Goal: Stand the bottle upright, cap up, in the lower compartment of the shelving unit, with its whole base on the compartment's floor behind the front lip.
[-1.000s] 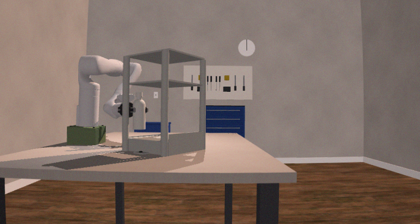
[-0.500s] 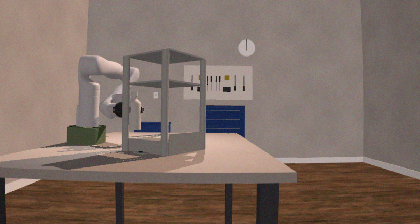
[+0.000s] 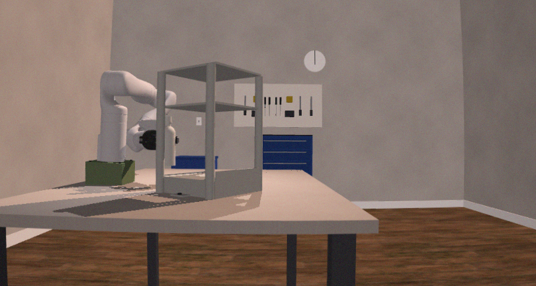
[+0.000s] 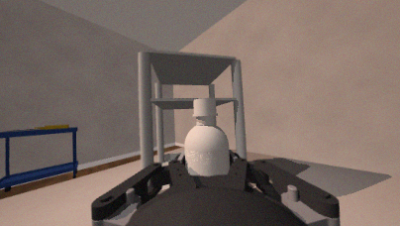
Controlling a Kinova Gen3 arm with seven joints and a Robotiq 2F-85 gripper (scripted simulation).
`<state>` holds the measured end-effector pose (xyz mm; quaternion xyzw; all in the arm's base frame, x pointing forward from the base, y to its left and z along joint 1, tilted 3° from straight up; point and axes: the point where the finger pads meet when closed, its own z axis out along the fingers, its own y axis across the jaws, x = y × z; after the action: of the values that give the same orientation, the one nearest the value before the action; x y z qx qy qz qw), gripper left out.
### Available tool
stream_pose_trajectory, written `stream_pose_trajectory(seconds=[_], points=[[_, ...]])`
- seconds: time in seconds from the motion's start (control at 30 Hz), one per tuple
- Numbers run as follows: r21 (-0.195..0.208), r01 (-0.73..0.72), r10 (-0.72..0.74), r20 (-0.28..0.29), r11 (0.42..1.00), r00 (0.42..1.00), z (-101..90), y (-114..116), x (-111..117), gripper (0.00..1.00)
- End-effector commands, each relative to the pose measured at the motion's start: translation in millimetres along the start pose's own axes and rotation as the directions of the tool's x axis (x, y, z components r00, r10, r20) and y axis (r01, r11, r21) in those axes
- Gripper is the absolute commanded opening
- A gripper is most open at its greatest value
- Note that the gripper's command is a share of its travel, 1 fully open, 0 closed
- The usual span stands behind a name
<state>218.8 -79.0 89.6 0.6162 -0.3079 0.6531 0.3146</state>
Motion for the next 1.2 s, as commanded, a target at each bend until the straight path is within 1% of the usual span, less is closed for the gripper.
stream_pose_trajectory(seconds=[0.0, 0.37, 1.17], points=[[0.003, 0.005, -0.005, -0.005, 1.000, 1.000, 1.2, 2.5, 1.3, 0.00], [0.003, 0.005, -0.005, -0.005, 1.000, 1.000, 3.2, 9.7, 1.3, 0.00], [0.003, 0.005, -0.005, -0.005, 1.000, 1.000, 3.9, 12.2, 1.3, 0.00]])
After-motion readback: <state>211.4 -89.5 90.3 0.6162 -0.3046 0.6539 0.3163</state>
